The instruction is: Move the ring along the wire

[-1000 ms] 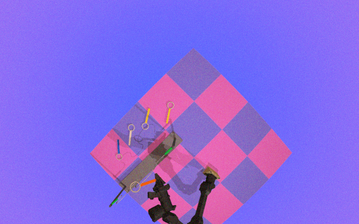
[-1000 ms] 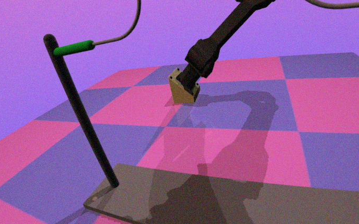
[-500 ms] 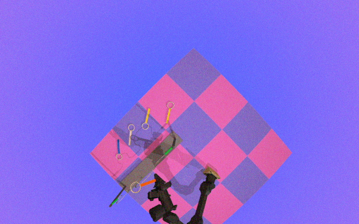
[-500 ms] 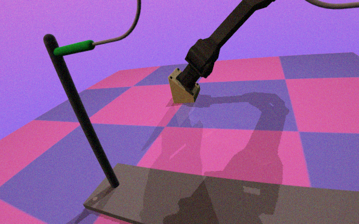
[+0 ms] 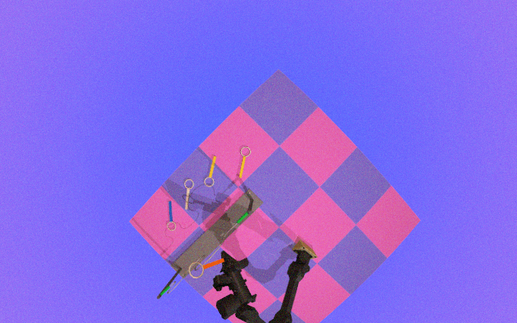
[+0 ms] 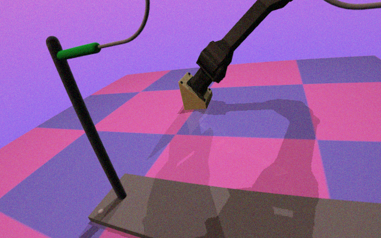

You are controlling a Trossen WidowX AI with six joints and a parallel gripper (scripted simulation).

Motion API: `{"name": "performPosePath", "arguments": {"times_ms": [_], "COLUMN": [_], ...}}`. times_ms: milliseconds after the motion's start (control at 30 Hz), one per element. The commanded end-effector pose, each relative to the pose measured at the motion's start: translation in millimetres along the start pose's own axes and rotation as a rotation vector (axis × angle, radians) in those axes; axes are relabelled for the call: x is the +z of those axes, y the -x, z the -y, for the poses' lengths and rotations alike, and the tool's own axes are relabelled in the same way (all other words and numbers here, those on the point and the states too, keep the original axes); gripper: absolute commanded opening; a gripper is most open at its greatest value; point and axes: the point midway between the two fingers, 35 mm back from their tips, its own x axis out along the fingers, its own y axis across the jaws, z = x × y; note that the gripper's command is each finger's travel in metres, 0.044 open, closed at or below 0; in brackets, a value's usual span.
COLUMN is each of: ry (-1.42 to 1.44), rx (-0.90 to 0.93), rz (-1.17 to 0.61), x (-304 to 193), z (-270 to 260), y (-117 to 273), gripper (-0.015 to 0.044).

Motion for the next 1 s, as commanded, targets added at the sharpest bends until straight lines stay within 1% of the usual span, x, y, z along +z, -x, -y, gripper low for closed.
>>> {"name": "performPosePath", "arguments": {"times_ms": [0,967], "ry": [-0.048,-0.369], "rx": [0.025,0.202], "rz": [0.005,0.047], "x": [-1,1], "z": [-1,-13], "y": [-1,-1], "gripper": [-0.0150,-0.0150]}}
